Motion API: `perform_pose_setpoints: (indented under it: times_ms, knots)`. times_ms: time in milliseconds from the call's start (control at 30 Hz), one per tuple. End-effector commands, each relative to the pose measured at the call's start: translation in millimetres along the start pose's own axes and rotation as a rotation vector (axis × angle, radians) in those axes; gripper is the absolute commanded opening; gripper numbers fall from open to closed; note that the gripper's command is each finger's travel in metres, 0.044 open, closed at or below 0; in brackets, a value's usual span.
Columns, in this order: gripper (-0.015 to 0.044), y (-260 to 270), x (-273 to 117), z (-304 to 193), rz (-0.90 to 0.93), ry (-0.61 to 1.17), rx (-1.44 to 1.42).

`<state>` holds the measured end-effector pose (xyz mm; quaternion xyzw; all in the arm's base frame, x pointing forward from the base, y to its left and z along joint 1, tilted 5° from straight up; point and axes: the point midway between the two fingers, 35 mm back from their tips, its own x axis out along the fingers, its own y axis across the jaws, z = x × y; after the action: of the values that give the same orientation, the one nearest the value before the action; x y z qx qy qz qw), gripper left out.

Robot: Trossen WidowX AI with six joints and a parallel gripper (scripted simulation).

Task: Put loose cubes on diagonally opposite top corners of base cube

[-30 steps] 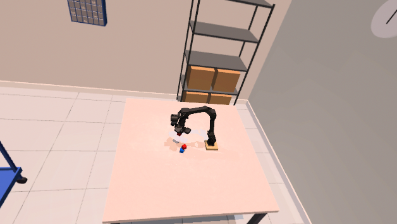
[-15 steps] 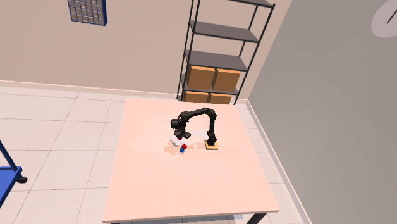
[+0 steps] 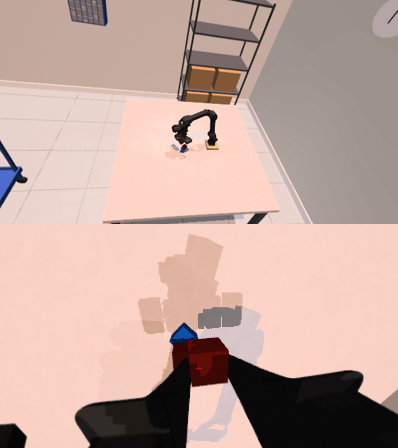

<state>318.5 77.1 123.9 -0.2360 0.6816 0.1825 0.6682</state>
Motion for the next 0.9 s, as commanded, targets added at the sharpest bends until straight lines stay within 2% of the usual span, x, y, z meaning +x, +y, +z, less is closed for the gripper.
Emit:
perform_pose_setpoints:
  times_ms: [0,267,600,867]
  knots:
    - [0.0105,11.4,0.6,5.4,0.004,-0.003,0.04]
    - [0.0105,24.0,1.8,9.8,0.006,-0.002,0.084]
    - [0.0105,24.3,30.1,8.4,0.002,-0.003,0.074]
    - [0.0105,24.3,32.1,8.2,0.002,-0.003,0.073]
